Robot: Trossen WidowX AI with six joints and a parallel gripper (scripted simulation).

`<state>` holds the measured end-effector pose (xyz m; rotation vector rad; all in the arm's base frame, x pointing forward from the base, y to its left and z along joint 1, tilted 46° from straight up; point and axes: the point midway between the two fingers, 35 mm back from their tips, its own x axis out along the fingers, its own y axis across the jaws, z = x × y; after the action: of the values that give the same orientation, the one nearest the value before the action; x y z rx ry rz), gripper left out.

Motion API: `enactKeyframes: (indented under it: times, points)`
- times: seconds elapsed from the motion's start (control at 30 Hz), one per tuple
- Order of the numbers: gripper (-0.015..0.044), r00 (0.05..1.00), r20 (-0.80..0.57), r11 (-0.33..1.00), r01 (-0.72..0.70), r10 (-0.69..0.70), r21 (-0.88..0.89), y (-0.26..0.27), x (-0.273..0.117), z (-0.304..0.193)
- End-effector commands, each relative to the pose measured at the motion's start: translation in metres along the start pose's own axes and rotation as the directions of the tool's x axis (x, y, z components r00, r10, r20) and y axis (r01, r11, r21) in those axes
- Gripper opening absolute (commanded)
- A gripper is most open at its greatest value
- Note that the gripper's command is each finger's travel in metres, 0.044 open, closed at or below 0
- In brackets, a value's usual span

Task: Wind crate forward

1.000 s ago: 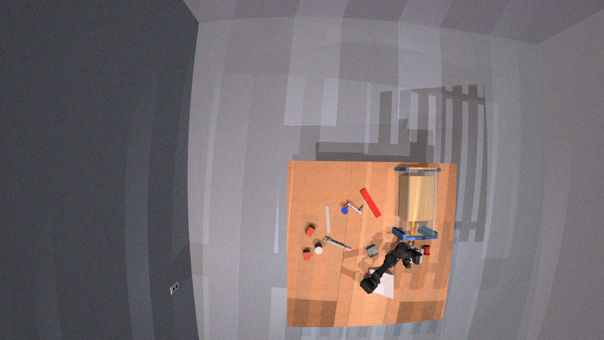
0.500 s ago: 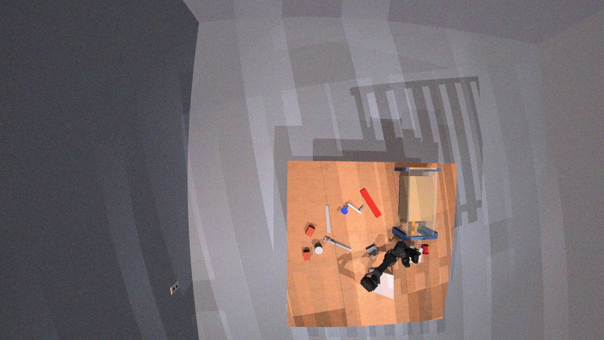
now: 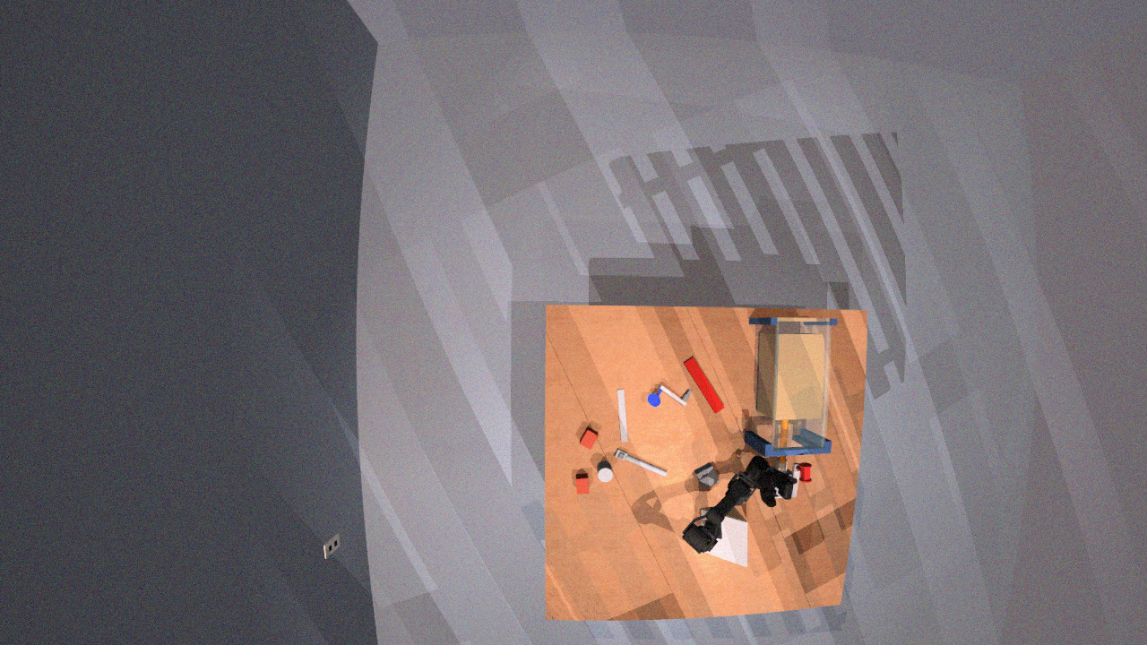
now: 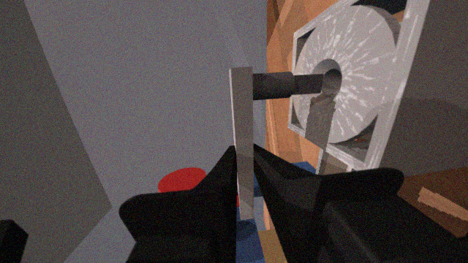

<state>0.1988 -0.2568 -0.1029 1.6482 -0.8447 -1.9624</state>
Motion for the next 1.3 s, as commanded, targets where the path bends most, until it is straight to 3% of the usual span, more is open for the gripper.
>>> enactKeyframes:
  times: [0.0,1.27]
  points:
    - [0.0000,1.000,0.002,1.000,-0.014,0.014,0.010,0.002,-0.003,0.000]
    - [0.0000,1.000,-0.013,1.000,-0.011,0.011,0.008,-0.011,-0.004,0.002]
